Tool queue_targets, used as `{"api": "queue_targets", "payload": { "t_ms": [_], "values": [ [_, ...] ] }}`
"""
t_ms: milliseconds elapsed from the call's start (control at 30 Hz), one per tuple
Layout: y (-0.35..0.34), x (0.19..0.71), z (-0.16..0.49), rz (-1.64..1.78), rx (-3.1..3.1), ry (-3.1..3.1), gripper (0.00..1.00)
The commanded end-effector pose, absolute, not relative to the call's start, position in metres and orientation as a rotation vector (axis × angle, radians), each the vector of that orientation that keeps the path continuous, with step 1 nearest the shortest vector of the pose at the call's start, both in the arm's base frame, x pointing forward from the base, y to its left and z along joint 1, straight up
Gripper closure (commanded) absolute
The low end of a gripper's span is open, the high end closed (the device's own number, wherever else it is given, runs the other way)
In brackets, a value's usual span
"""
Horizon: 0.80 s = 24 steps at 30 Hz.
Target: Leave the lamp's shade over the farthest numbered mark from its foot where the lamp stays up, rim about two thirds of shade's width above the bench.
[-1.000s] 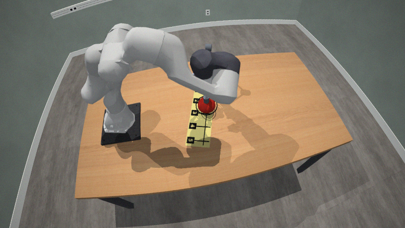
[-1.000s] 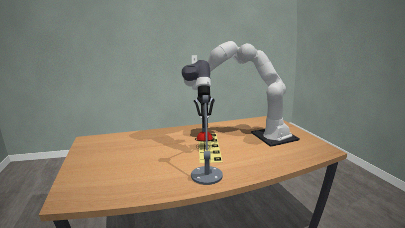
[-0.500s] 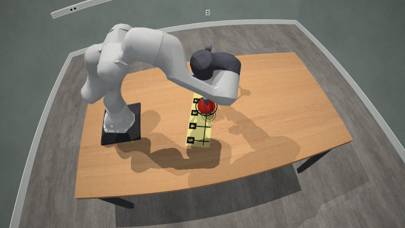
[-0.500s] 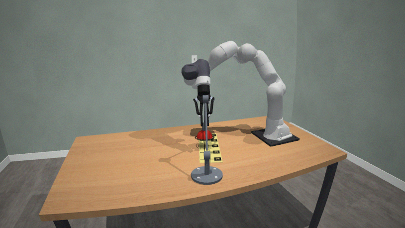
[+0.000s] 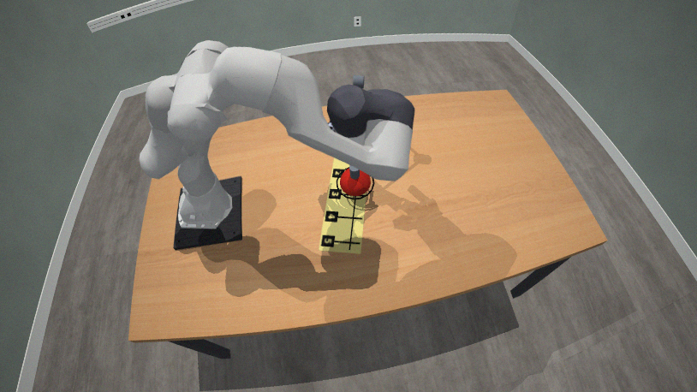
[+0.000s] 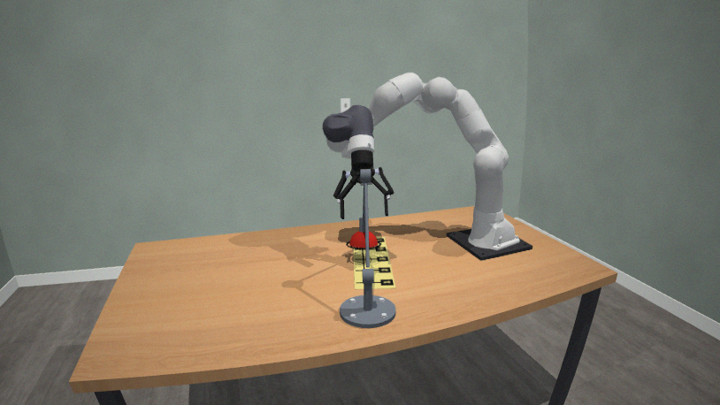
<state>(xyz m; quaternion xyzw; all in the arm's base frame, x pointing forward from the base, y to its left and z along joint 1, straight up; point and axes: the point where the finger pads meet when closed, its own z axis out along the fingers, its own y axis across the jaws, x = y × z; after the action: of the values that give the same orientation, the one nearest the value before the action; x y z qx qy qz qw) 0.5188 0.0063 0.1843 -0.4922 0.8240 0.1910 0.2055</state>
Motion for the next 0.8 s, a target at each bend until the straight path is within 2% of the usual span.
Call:
{"api": "queue_targets", "payload": {
  "t_ms": [0, 767],
  "values": [
    [0.0075, 0.5194, 0.1835, 0.530, -1.372, 2.295, 0.00],
    [0.0062, 0.5189, 0.1844, 0.532, -1.372, 2.297, 0.00]
  ]
}}
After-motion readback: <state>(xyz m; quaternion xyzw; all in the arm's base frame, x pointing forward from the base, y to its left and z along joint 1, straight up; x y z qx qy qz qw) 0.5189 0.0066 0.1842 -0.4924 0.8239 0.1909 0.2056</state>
